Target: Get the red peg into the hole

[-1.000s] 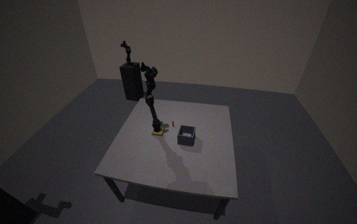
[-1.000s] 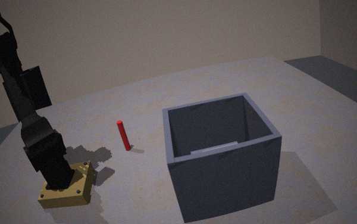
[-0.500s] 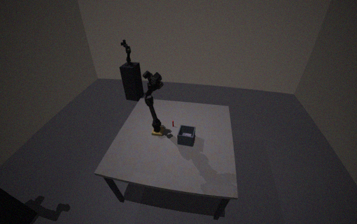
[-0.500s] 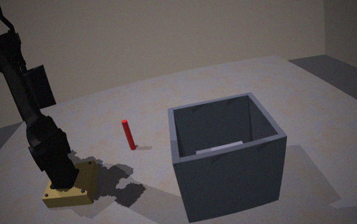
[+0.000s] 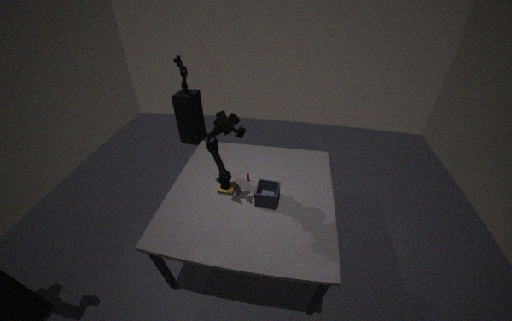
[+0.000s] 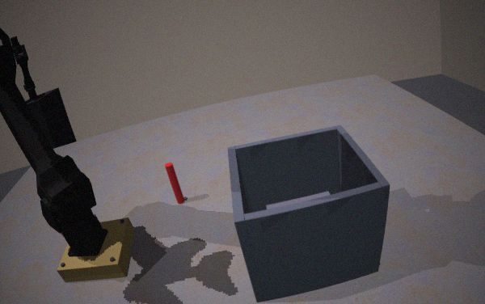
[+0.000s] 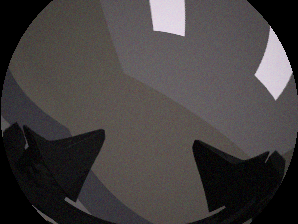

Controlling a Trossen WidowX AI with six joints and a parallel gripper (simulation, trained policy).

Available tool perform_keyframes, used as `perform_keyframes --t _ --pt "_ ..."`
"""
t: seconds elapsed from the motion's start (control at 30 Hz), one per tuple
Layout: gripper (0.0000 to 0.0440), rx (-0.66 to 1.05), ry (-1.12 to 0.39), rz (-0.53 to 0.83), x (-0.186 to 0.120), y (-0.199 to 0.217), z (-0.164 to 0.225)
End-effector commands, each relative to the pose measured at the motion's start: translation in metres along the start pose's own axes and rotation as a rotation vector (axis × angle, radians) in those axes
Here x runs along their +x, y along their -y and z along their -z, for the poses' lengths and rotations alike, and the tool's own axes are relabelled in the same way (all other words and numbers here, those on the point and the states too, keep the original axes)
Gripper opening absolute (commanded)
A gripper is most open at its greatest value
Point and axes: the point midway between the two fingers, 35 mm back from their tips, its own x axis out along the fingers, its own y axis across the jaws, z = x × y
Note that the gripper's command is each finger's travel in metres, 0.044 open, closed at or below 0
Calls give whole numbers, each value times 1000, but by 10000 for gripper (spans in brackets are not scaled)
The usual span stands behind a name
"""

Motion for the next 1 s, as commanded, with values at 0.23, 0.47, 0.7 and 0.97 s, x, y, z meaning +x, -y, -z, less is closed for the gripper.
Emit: perform_keyframes --t 0.23,0.47,0.7,0.97 --pt "440 187 -87 -257 -4 -69 20" --pt "440 320 -167 -433 -19 -116 30" --pt "440 448 -266 -603 -41 -160 38" --pt "440 582 -406 -789 -74 -205 44"
